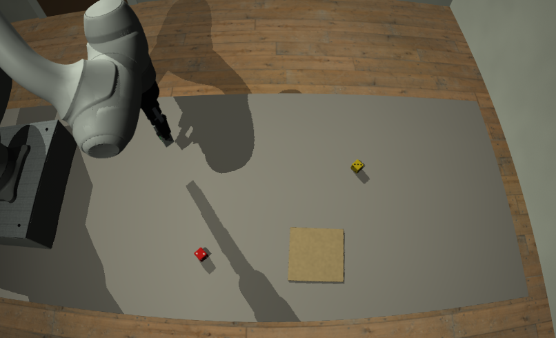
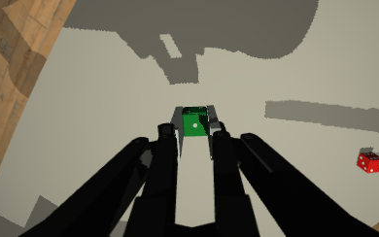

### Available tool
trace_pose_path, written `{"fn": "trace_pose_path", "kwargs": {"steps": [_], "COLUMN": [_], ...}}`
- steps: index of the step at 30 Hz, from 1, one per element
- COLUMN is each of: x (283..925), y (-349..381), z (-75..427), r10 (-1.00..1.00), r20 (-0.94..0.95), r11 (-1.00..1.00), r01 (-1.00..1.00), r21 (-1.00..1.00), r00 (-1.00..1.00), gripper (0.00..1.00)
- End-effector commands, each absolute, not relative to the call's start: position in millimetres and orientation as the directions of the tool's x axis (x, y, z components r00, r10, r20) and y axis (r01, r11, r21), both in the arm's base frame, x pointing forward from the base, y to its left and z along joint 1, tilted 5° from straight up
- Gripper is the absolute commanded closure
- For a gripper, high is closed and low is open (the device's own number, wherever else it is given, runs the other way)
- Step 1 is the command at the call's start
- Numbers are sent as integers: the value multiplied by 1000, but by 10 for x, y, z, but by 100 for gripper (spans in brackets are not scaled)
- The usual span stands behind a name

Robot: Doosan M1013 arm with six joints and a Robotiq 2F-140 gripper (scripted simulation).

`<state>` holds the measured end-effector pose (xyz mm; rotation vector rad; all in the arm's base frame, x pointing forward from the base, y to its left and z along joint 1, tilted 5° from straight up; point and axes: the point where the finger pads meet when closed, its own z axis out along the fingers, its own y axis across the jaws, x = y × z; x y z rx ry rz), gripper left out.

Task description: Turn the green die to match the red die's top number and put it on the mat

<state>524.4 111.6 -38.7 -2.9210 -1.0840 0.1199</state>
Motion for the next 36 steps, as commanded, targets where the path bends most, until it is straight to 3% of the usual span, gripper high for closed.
{"fn": "trace_pose_path", "kwargs": {"steps": [1,16,20,22,23,36], "x": [5254,5304,6063,6070,6414,7936], "y": [1117,1105,847,845,693,-315], "z": [-262,-189,-166,-165,-163,-232], "r10": [652,657,731,731,763,893], "r20": [-64,-64,-57,-57,-54,-38], "r11": [-758,-754,-683,-683,-647,-450], "r01": [650,655,729,729,760,890], "r21": [-49,-50,-56,-56,-59,-69], "r00": [755,752,680,680,645,448], "gripper": [79,79,79,79,79,79]}}
